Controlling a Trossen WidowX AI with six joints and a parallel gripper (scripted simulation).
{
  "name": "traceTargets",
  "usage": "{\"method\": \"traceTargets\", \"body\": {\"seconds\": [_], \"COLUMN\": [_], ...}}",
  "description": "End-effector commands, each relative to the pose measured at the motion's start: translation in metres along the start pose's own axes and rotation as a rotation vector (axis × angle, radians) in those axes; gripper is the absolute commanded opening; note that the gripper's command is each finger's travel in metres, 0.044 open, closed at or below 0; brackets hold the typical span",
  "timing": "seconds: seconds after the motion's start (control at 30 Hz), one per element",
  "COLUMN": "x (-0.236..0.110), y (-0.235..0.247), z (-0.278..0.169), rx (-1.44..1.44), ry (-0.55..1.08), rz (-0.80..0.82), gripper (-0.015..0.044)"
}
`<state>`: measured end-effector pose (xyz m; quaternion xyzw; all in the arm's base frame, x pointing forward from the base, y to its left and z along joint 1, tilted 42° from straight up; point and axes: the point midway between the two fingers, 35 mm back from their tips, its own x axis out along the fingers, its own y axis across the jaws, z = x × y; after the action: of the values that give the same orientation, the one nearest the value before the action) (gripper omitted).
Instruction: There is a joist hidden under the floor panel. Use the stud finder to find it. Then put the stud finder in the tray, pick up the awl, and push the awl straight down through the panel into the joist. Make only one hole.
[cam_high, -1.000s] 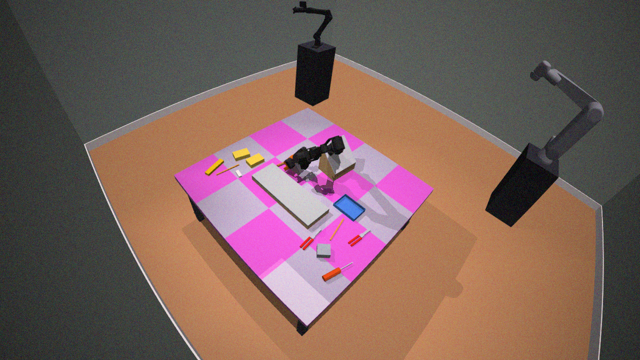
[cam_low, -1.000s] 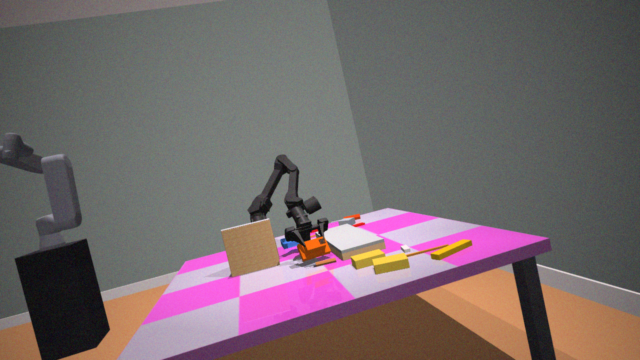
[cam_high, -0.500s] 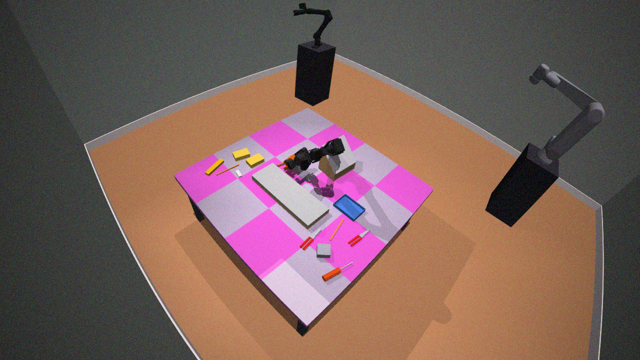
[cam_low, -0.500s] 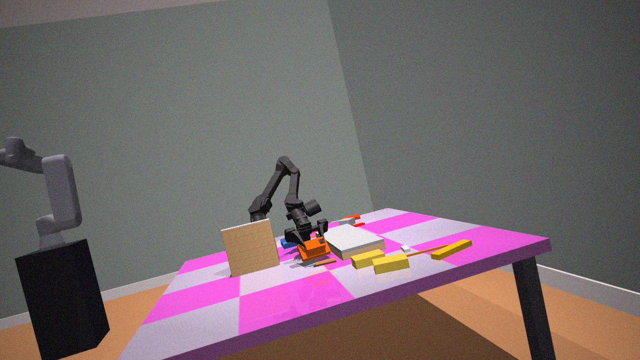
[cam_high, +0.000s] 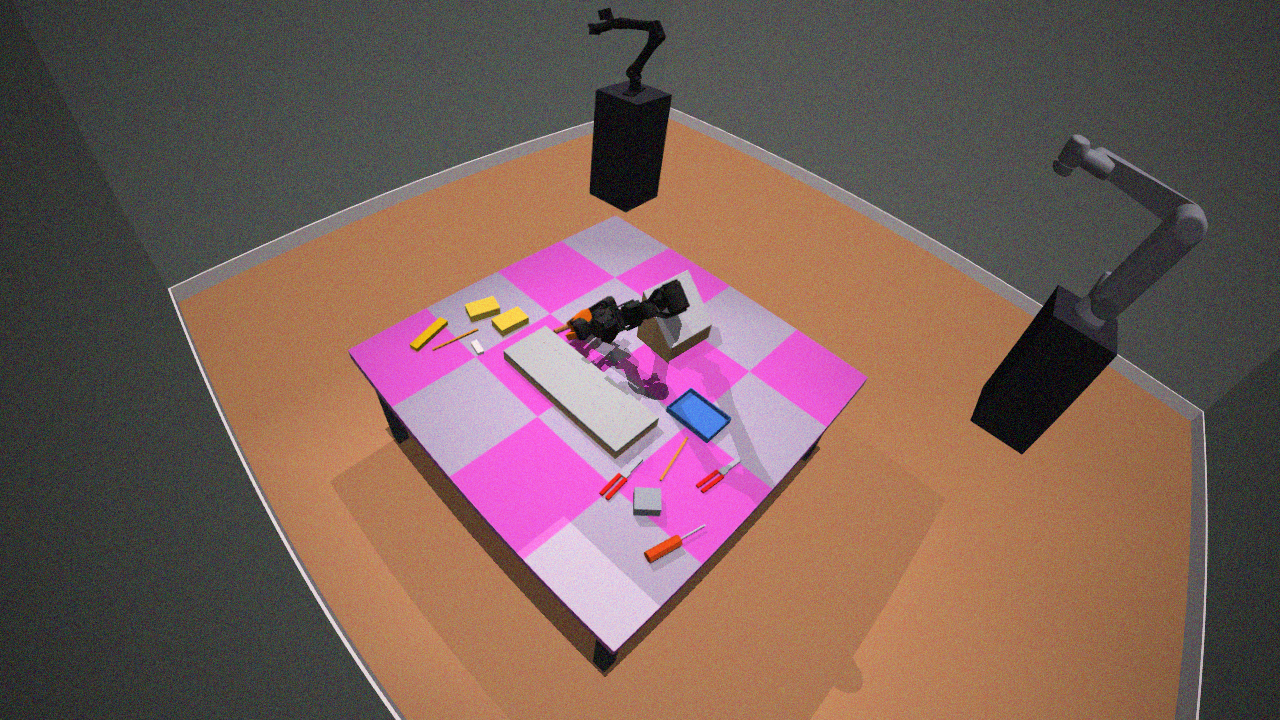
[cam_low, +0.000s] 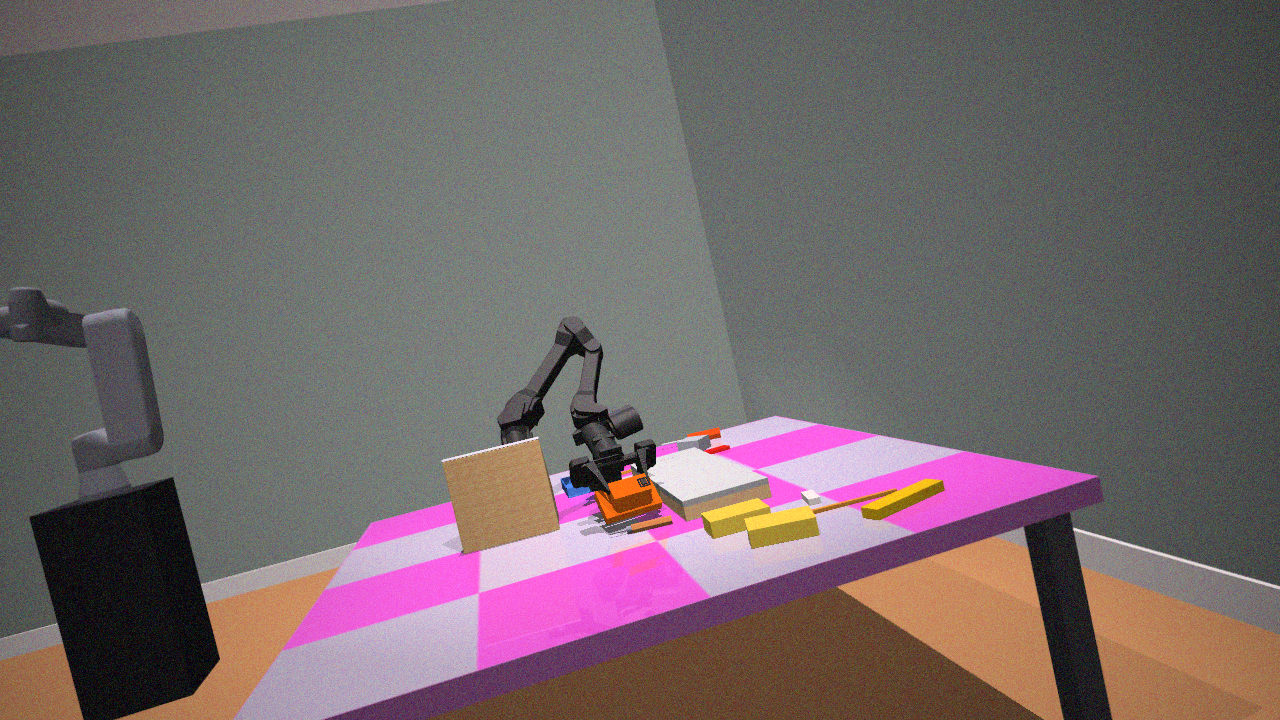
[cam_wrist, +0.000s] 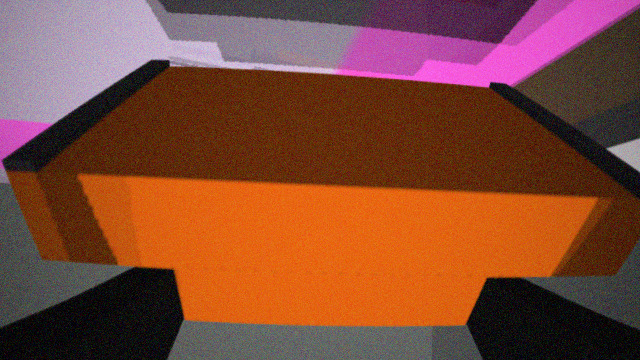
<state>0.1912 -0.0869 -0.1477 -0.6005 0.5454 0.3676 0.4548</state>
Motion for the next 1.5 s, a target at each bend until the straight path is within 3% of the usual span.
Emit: {"method": "traceTargets", "body": {"seconds": [0.0,0.63,1.47], "x": [0.000,-0.005,0.006], "y": [0.000,-0.002,-0.002], "z": [-0.001,-0.023,0.003], "rx": [0.006,0.007,0.008], "ry": [0.033,0.113,0.096], "rz": [0.000,-0.019,-0.019], "gripper": [0.0000,0.0000,0.0000]}}
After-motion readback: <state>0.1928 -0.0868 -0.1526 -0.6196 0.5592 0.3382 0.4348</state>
